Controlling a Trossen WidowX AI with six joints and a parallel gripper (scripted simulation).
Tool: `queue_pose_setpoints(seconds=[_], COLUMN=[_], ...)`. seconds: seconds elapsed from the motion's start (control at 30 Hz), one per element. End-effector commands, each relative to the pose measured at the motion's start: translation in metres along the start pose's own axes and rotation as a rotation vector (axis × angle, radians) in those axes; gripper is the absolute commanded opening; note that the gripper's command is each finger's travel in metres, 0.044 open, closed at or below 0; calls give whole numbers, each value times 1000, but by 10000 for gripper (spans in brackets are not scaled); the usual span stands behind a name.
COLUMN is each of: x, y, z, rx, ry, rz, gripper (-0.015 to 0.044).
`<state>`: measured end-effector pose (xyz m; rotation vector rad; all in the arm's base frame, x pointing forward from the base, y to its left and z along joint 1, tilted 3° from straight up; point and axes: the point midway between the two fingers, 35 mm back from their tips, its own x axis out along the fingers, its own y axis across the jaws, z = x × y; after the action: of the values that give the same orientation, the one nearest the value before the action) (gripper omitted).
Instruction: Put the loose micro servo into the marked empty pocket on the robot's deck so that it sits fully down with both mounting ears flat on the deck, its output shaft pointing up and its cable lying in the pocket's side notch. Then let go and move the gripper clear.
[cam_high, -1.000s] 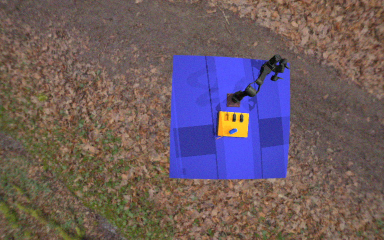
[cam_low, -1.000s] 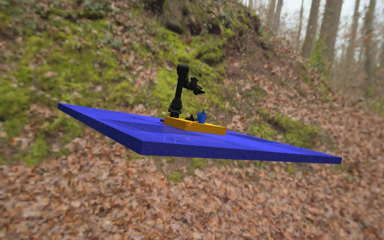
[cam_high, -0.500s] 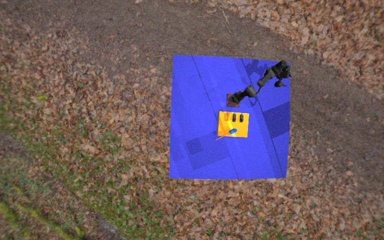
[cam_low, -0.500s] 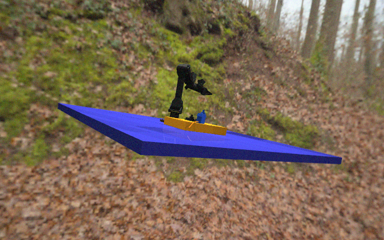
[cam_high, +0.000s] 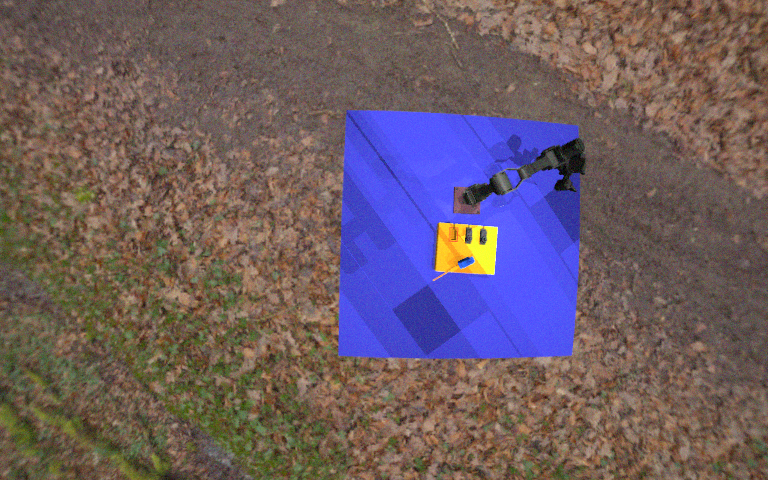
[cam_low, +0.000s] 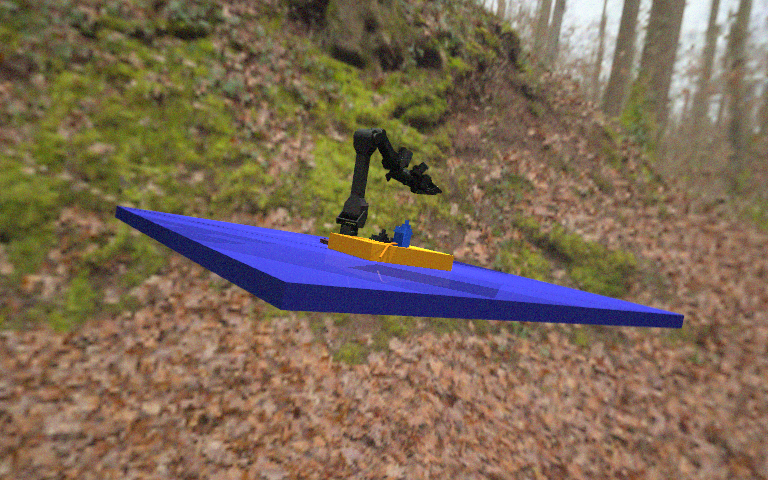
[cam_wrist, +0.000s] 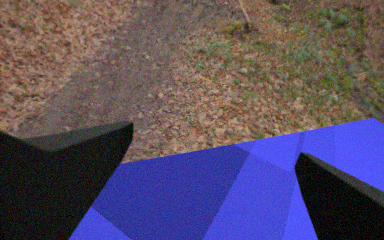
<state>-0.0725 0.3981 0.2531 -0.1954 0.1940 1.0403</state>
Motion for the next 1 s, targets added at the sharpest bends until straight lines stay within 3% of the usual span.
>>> queue_pose_setpoints(seconds=[0.0,0.57,0.97], x=[15,78,107], y=[-16,-124,-234], z=[1,-7,-23], rx=[-44,-324,-605], ry=[25,221,500], rz=[-35,-215,-287], gripper=[440,440,440])
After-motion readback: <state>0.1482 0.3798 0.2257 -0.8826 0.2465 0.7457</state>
